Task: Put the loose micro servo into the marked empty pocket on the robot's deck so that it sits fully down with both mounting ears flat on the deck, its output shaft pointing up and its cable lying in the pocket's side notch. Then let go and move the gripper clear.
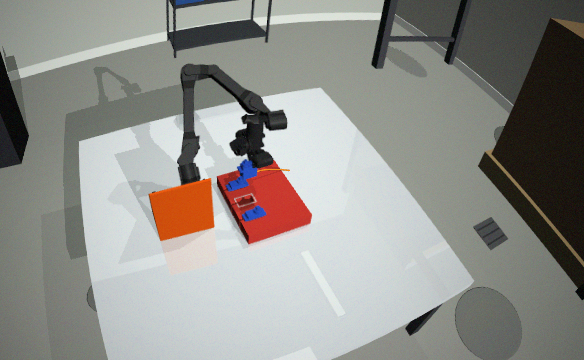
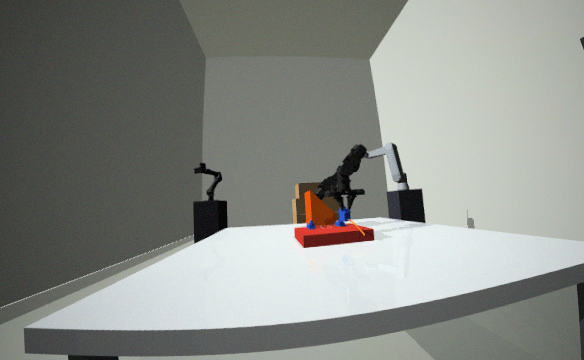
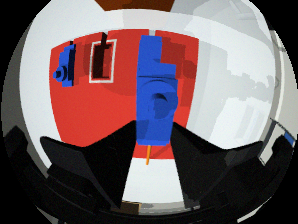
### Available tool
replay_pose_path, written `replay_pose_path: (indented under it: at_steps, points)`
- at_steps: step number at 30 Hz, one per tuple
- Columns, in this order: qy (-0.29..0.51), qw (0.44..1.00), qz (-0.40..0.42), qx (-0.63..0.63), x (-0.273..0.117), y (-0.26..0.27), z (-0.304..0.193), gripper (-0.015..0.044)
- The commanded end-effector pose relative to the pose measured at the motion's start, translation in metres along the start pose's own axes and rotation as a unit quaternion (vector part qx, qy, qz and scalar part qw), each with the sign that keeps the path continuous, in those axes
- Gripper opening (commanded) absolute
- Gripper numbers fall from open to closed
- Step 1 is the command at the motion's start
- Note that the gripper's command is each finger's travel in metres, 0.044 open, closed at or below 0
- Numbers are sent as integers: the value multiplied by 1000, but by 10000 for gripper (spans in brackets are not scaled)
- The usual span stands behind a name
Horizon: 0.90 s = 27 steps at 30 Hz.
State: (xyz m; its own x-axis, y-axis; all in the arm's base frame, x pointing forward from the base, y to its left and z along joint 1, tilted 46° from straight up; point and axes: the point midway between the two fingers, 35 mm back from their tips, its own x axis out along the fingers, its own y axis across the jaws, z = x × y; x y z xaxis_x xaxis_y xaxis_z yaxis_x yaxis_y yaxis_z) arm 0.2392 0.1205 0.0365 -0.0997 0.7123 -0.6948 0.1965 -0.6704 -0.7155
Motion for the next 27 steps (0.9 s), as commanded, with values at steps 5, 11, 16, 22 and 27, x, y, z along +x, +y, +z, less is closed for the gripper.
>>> replay_pose_path:
  at_steps: [5, 11, 16, 22, 27]
  points:
    - [4, 1000, 2, -4, -2, -1, -8, 0]
    - [5, 1000, 2, -4, -3, -3, -30, 0]
    - [5, 1000, 2, -4, -3, 2, -32, 0]
    - [5, 1000, 3, -4, -3, 30, -31, 0]
    - [5, 1000, 3, -4, -3, 57, -30, 0]
